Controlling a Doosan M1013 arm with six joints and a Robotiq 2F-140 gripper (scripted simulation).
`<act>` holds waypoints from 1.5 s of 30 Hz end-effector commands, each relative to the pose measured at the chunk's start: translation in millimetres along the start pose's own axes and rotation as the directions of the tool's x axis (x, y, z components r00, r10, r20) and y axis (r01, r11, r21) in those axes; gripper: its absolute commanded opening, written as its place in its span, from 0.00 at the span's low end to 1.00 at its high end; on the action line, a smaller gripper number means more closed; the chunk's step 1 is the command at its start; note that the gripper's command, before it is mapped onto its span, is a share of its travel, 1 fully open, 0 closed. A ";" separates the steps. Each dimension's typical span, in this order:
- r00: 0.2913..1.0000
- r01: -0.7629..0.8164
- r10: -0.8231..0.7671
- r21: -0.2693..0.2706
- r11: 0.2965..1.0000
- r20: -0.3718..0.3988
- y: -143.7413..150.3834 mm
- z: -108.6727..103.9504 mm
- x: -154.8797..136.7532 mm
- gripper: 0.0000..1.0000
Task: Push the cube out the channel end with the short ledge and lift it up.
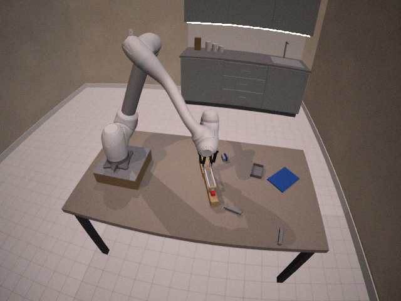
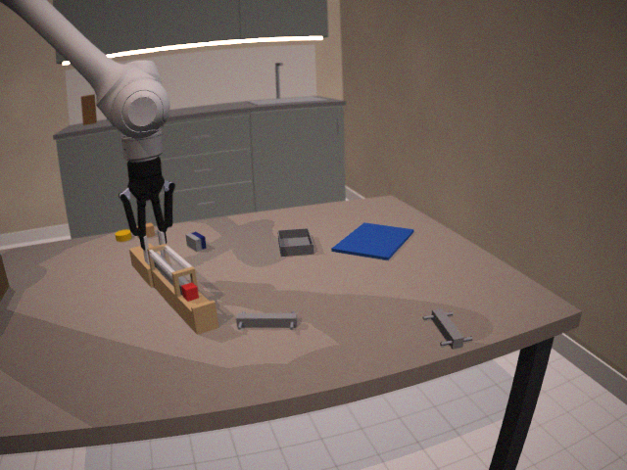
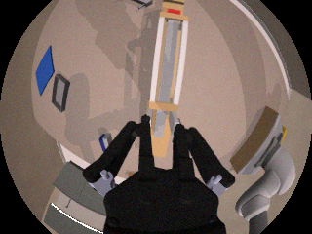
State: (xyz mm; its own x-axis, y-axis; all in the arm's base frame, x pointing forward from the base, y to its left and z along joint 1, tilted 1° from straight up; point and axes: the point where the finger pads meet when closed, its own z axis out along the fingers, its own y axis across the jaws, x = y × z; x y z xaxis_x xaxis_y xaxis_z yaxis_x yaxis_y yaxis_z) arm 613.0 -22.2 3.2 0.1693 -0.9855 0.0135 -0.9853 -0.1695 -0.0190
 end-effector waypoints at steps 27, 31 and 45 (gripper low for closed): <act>1.000 0.000 0.000 0.000 1.000 0.000 0.0 -66.8 0.0 0.23; 1.000 0.000 0.000 0.000 1.000 0.000 0.0 -66.8 0.0 0.23; 1.000 0.000 0.000 0.000 1.000 0.000 0.0 -66.8 0.0 0.23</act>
State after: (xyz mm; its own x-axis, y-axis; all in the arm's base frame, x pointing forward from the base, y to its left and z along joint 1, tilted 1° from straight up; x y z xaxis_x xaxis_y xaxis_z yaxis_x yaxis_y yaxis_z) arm 611.6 -21.5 69.9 0.1693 -0.9855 0.0135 -0.9853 -0.1695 -0.0190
